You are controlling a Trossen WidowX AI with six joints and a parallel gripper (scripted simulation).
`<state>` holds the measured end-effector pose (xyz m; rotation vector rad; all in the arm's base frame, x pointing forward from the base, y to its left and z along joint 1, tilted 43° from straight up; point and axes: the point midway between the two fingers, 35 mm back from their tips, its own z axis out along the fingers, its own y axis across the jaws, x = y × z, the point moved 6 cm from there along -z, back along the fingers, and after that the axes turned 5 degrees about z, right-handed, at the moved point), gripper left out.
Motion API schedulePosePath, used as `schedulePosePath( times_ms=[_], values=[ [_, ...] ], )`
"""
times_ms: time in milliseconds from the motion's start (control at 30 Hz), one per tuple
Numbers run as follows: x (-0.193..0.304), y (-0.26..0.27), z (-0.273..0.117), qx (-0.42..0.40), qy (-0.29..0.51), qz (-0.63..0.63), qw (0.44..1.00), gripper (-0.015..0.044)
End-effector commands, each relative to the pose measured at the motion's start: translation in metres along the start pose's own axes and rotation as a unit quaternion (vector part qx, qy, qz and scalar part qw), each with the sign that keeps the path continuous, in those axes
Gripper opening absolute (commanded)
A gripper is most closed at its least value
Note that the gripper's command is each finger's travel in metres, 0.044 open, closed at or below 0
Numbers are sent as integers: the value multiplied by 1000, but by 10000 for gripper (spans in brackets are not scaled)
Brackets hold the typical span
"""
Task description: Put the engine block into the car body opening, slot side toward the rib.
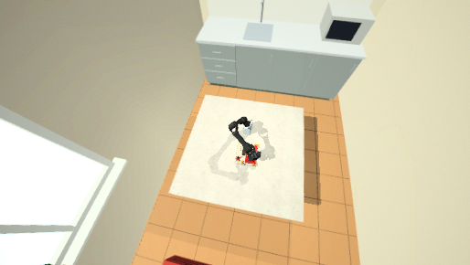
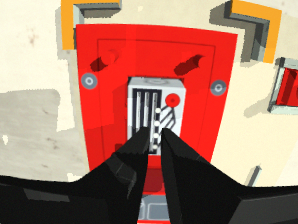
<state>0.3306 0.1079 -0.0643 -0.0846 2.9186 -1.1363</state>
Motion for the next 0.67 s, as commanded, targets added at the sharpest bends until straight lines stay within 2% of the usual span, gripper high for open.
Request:
schedulePosePath(
  times_ms=[0,533,633],
  values=[
    [0,0,0,-1,2,1,1000,0],
    [0,0,0,-1,2,1,1000,0],
    [0,0,0,-1,2,1,1000,79]
  ],
)
